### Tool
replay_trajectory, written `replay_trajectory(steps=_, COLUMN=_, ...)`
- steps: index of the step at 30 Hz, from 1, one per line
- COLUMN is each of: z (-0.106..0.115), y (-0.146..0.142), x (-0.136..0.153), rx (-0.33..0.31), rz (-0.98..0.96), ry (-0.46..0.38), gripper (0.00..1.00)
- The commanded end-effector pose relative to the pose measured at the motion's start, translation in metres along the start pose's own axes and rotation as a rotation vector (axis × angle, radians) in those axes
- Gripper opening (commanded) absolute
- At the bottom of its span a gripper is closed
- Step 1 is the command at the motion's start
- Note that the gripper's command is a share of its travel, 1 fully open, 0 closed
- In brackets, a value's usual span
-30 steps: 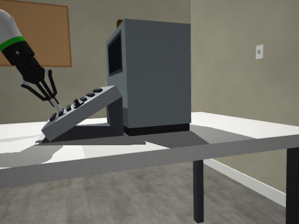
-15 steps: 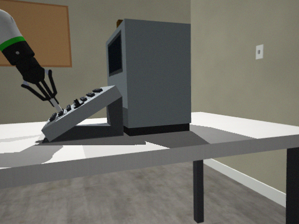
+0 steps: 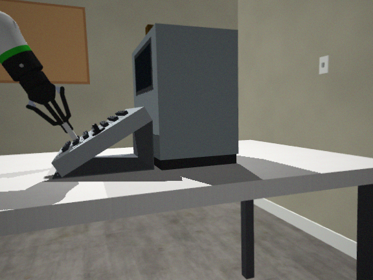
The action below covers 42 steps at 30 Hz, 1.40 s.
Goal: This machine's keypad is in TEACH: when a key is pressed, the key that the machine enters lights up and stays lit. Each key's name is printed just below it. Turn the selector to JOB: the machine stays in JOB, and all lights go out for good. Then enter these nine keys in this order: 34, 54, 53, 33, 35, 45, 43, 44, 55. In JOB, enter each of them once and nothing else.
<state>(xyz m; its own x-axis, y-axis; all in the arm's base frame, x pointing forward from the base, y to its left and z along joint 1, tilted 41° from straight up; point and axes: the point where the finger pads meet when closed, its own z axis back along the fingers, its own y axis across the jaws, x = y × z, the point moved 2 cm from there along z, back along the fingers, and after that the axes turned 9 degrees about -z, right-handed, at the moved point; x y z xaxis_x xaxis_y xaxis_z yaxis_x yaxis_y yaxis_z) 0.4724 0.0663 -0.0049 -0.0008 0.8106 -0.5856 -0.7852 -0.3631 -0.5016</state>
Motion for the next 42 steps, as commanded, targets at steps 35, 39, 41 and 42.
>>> replay_trajectory(steps=35, z=0.035, y=-0.004, x=0.001, rx=0.0, rz=0.0, ry=0.0, gripper=0.0)
replay_trajectory(steps=39, z=0.035, y=-0.03, x=0.005, rx=0.0, rz=0.0, ry=0.0, gripper=0.0)
replay_trajectory(steps=41, z=0.035, y=-0.038, x=0.006, rx=0.0, rz=0.0, ry=0.0, gripper=0.0)
replay_trajectory(steps=42, z=0.035, y=-0.038, x=0.006, rx=0.0, rz=0.0, ry=0.0, gripper=0.0)
